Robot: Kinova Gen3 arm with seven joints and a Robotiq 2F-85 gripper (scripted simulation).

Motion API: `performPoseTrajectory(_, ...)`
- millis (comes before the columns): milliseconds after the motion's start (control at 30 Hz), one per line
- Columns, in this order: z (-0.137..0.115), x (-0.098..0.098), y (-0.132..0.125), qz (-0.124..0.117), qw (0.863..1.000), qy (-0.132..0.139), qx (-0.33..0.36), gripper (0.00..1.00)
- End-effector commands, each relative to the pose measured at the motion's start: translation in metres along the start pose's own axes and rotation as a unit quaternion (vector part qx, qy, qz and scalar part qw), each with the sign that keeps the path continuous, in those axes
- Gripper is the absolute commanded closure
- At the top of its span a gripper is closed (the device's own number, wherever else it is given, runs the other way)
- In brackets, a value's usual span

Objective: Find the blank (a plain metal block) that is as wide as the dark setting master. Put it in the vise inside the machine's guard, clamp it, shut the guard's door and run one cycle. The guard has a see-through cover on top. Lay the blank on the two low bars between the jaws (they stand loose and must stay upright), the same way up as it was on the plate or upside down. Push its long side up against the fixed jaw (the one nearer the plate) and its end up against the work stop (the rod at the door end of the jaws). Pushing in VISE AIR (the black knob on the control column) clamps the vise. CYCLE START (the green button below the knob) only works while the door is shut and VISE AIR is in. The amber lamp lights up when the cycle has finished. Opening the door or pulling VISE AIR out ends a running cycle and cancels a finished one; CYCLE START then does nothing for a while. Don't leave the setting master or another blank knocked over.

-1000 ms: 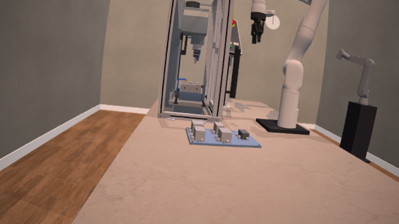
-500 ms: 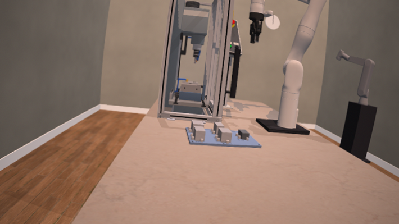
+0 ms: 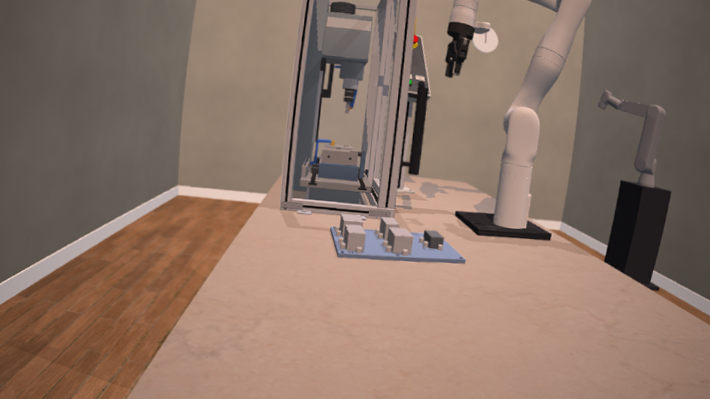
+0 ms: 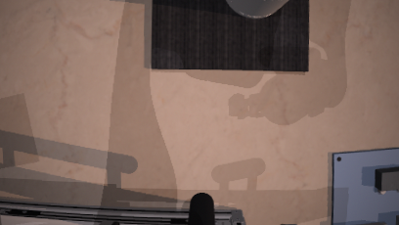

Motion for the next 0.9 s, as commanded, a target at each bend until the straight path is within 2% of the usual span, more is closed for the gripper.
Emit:
performPoseTrajectory(0, 0.0, 0.0, 0.0, 0.0, 1.0, -0.001, 0.0, 0.2)
performPoseTrajectory(167, 0.0, 0.0, 0.0, 0.0, 1.0, -0.001, 0.0, 0.2)
performPoseTrajectory(333, -0.005, 0.05, -0.001, 0.0, 1.0, -0.001, 0.0, 0.2)
performPoseTrajectory(733, -0.005, 0.05, -0.001, 0.0, 1.0, -0.001, 0.0, 0.2)
performPoseTrajectory(867, -0.007, 0.068, -0.002, 0.0, 1.0, -0.001, 0.0, 0.2)
Point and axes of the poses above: the point where the finger pads meet when closed, its own x axis out along the fingers, its own y axis across the jaws, z = x × y, the point moved 2 cm from there along -x, back along the fingers, and after that the axes turned 13 degrees about x, right-handed, at the moved point
